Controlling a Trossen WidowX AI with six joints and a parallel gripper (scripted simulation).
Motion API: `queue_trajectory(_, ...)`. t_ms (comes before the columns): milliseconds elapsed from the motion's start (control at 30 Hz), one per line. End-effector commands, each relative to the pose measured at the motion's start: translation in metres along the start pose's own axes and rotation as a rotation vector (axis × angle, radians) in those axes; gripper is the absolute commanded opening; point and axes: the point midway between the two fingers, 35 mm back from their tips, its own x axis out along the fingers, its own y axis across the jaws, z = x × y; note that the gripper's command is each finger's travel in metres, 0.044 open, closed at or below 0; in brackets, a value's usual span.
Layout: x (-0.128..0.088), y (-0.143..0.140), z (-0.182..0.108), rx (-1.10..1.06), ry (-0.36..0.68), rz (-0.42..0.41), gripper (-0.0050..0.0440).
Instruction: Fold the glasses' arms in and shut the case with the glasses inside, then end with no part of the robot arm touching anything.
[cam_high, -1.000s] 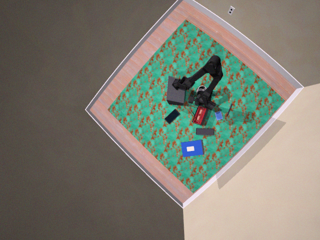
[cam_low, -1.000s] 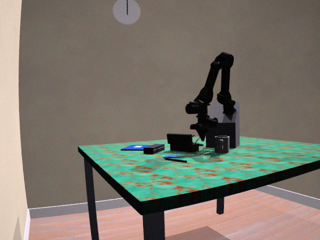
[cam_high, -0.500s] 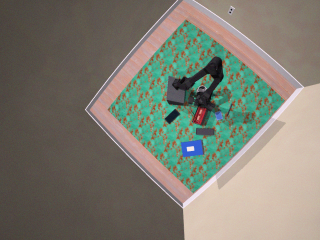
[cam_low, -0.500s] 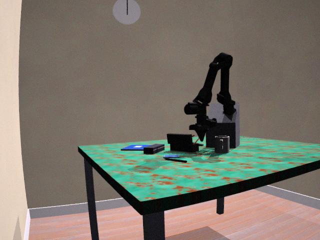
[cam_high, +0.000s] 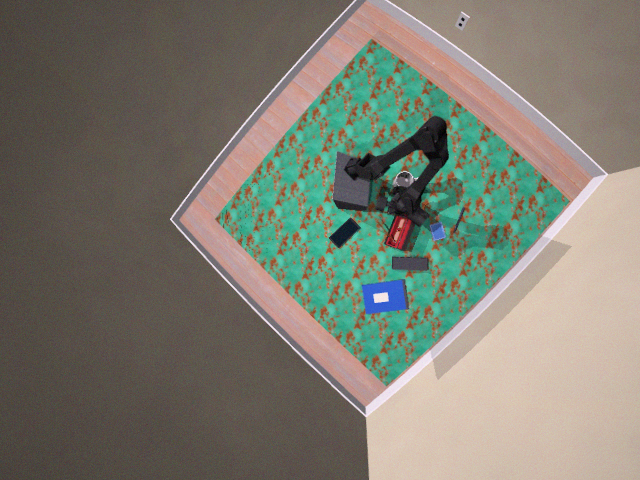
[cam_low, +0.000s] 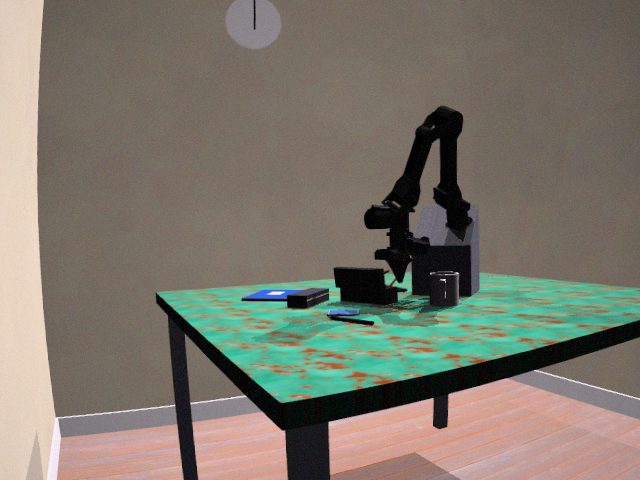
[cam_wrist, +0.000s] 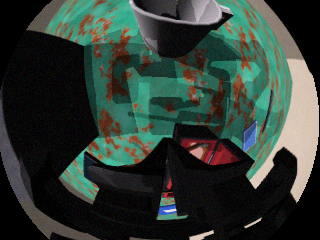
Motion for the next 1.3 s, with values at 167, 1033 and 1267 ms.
queue_trajectory(167, 0.001, 0.001, -0.006, 0.003, -0.005, 0.006, 0.0000)
queue_trajectory(1033, 0.003, 0.001, -0.013, 0.003, -0.005, 0.006, 0.0000)
queue_trajectory(1267, 0.003, 0.001, -0.009, 0.003, -0.005, 0.006, 0.0000)
